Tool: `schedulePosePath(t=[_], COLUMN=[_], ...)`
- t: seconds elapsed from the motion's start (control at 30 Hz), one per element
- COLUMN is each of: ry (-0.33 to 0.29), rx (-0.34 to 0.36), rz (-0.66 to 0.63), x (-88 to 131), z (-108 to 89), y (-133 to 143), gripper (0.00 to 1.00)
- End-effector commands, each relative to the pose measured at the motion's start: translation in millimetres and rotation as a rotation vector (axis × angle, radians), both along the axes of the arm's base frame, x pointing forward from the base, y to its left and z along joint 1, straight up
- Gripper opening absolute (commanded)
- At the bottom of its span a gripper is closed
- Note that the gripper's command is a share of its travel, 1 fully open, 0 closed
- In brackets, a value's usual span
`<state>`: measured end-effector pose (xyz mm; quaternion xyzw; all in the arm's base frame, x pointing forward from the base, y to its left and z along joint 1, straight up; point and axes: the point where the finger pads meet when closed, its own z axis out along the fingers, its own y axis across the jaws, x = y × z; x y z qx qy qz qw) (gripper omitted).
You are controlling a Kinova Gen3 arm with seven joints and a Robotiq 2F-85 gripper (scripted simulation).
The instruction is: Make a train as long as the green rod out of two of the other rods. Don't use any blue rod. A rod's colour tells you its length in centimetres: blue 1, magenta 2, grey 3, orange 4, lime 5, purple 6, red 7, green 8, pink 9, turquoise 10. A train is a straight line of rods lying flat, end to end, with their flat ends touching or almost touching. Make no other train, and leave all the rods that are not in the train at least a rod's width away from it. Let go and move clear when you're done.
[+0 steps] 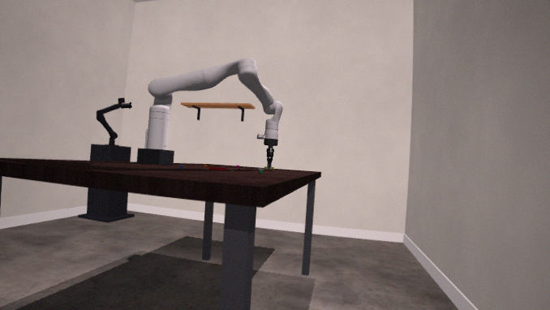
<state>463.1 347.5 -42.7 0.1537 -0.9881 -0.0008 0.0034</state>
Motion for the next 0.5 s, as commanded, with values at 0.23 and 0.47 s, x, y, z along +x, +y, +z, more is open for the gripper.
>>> schedulePosePath(t=[0.23,0.47], ry=[0.000,0.000], rx=[0.001,0.001], rz=[0.000,0.000], x=[-0.1,-0.1], z=[-5.7,-8.1], y=[0.3,0.3], gripper=[0.05,0.05])
